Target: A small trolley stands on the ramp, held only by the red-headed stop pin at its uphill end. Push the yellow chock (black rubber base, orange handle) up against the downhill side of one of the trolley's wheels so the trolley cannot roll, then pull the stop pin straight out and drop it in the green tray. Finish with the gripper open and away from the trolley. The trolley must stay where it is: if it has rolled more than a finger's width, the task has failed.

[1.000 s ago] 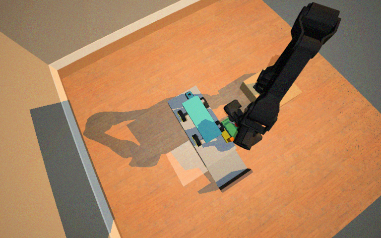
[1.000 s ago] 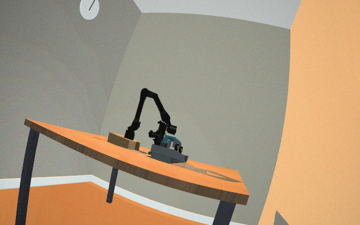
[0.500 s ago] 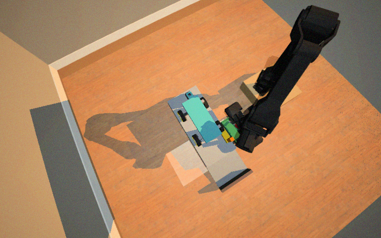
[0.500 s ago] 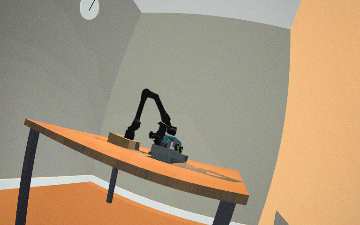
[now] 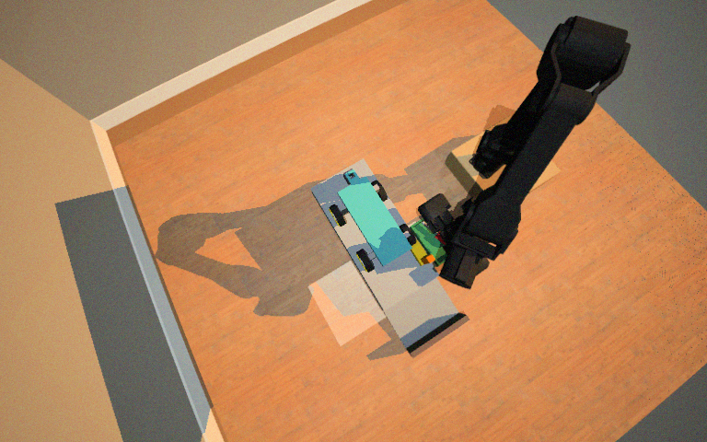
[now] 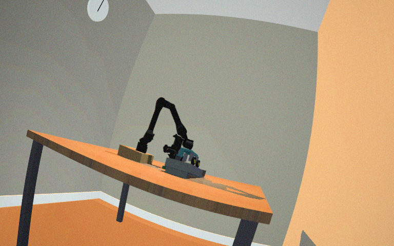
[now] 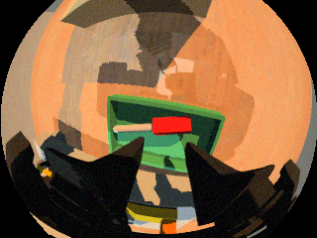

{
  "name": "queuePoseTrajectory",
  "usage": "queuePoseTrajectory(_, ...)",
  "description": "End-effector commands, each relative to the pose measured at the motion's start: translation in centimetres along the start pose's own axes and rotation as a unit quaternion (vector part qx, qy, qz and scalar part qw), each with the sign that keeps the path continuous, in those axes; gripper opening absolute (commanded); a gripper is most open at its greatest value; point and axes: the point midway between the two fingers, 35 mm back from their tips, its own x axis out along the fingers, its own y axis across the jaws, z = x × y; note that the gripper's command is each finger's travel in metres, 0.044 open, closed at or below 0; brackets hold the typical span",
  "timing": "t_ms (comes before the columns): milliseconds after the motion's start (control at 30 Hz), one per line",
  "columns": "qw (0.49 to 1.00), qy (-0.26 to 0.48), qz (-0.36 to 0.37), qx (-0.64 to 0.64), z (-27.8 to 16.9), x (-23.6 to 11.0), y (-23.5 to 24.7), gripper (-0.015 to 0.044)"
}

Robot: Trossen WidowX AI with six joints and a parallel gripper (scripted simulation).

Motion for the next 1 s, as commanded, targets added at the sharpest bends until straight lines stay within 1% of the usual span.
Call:
queuePoseTrajectory(0, 1.000, 0.002, 0.001, 0.003, -0.1, 0.1, -0.2, 0.0190)
queuePoseTrajectory(100, 1.000, 0.002, 0.001, 0.003, -0.2, 0.2, -0.4, 0.0190)
queuePoseTrajectory(267, 1.000, 0.000, 0.000, 0.000, -0.1, 0.1, -0.2, 0.0321)
queuePoseTrajectory(300, 1.000, 0.000, 0.000, 0.000, -0.1, 0.1, -0.2, 0.0340)
queuePoseTrajectory(467, 1.000, 0.000, 0.000, 0.000, -0.1, 0.0, -0.2, 0.0340)
queuePoseTrajectory(667, 1.000, 0.002, 0.001, 0.003, 0.0, -2.3, 0.2, 0.0340)
queuePoseTrajectory(800, 1.000, 0.002, 0.001, 0.003, -0.1, -3.3, 0.3, 0.0440)
queuePoseTrajectory(967, 1.000, 0.002, 0.000, 0.003, -0.1, -4.9, 0.6, 0.0440)
